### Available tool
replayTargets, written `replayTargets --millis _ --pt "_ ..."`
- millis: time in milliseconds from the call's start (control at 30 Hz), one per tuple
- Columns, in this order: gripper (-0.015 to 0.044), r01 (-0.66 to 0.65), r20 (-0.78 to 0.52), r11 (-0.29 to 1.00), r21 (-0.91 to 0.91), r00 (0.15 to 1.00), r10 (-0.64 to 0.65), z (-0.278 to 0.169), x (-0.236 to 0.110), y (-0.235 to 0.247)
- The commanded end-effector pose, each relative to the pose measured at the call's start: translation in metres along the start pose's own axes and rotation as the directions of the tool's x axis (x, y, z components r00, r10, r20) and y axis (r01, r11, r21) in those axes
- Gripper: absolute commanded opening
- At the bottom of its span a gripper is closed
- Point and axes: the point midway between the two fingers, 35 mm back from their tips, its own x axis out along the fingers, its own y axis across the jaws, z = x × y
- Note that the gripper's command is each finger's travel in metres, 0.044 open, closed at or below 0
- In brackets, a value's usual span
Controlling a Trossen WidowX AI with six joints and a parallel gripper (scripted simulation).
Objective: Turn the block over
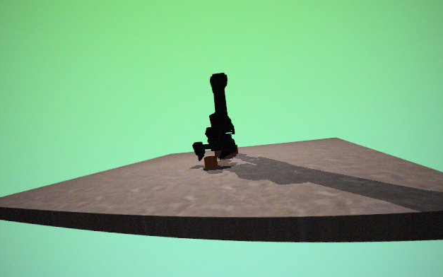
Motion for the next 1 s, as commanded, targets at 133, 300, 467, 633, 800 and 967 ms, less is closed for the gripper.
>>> replayTargets --millis 133,300,467,633,800,967 --pt "0.0440 0.010 -0.187 1.000 0.029 0.982 -0.005 0.031 0.005 0.002" --pt "0.0440 0.003 -0.350 1.000 0.012 0.937 0.001 0.050 -0.020 0.001" --pt "0.0440 -0.003 -0.417 1.000 0.008 0.909 0.006 0.061 -0.039 0.001" --pt "0.0440 -0.003 -0.485 1.000 0.005 0.874 0.005 0.057 -0.054 0.000" --pt "0.0440 -0.003 -0.485 1.000 0.005 0.874 0.005 0.057 -0.054 0.000" --pt "0.0440 -0.003 -0.485 1.000 0.005 0.874 0.005 0.057 -0.054 0.000"
